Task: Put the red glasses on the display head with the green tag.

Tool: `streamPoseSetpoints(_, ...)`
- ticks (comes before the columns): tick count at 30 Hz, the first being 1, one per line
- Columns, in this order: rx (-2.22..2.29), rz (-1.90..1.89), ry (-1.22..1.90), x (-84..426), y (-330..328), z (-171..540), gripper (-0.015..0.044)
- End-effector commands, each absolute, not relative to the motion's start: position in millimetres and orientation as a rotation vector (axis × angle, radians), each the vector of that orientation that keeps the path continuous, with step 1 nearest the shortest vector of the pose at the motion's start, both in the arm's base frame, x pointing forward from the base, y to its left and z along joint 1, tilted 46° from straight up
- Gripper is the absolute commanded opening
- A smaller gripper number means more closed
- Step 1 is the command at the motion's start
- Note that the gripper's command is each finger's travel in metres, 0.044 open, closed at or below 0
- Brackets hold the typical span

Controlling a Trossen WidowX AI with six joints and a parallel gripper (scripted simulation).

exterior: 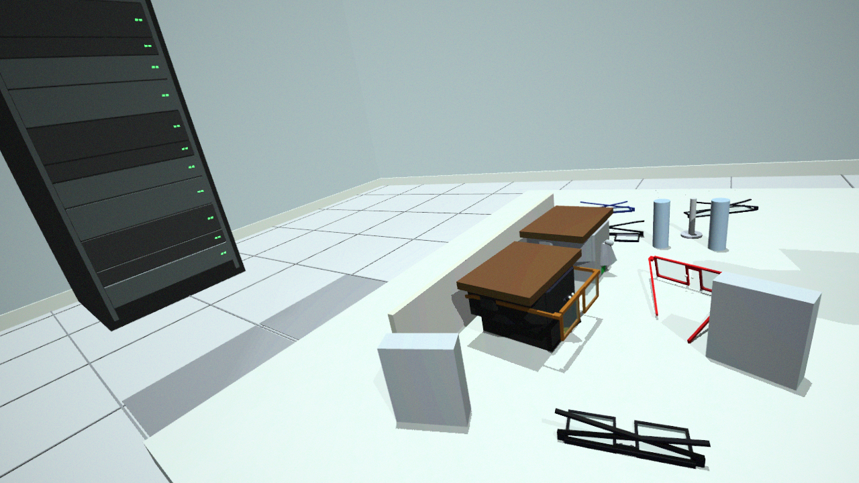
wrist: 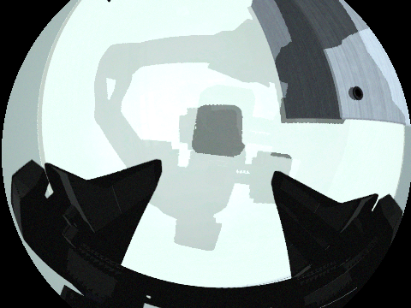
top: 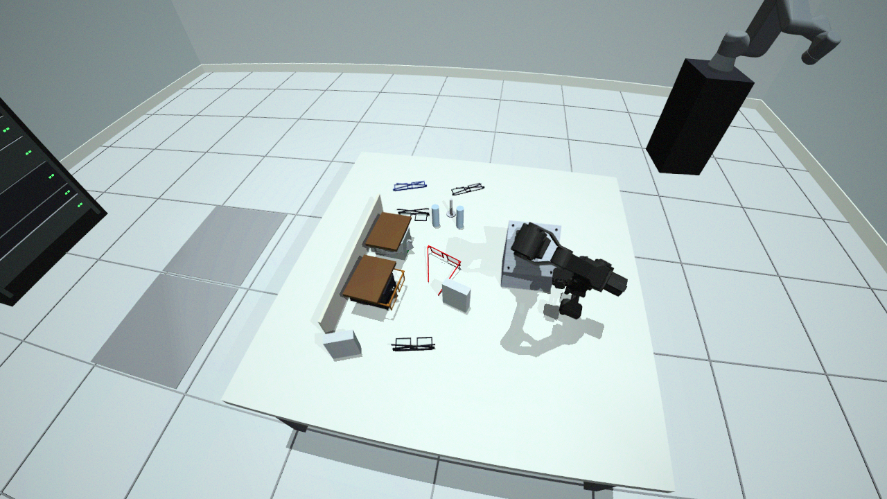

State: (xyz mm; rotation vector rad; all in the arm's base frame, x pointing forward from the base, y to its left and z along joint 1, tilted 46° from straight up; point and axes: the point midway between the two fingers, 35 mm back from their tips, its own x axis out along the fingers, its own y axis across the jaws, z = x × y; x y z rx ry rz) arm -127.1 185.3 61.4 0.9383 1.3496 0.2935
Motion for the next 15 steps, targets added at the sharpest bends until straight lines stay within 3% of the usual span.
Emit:
streamPoseSetpoints(1, 0.938, 0.294, 1.35, -127, 185, 61, 0.0426)
streamPoseSetpoints(8, 0.938, 0.294, 1.35, -127, 185, 61, 0.044)
streamPoseSetpoints(15, 0.889, 0.218, 1.242, -102, 205, 57, 0.0256)
